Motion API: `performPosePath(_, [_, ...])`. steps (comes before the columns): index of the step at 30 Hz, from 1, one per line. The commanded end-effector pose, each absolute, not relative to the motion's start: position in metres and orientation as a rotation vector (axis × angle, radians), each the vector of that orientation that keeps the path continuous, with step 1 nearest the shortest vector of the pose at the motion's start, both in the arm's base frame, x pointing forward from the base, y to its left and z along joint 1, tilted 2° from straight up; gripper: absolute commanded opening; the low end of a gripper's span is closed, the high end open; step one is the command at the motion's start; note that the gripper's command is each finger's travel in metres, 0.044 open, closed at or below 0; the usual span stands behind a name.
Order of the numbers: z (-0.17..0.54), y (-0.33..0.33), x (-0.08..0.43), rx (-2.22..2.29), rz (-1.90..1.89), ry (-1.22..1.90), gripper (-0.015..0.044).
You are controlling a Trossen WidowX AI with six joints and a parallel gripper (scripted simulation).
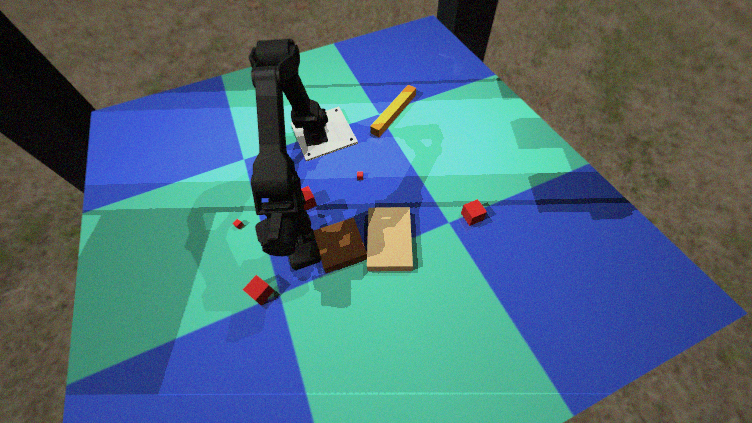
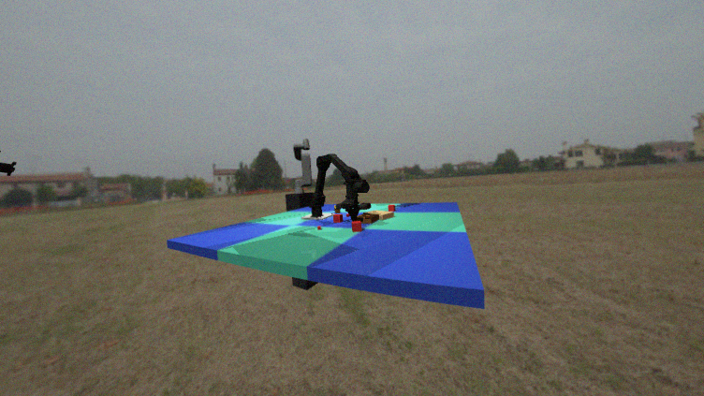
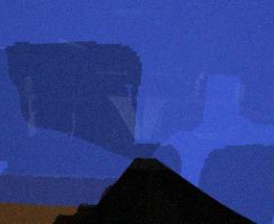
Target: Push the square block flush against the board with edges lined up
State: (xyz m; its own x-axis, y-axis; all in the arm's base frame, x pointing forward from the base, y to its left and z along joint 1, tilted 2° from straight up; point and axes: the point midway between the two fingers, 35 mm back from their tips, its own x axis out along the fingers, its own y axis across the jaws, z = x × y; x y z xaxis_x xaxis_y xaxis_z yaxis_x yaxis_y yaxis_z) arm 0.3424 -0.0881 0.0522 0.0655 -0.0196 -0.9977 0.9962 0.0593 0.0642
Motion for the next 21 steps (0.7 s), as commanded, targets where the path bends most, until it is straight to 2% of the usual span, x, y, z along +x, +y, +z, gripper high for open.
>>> performPosePath(1, [0.050,-0.085,0.342,1.183,-1.132,1.176,0.0000])
performPosePath(21, [0.050,-0.071,0.342,1.183,-1.132,1.177,0.0000])
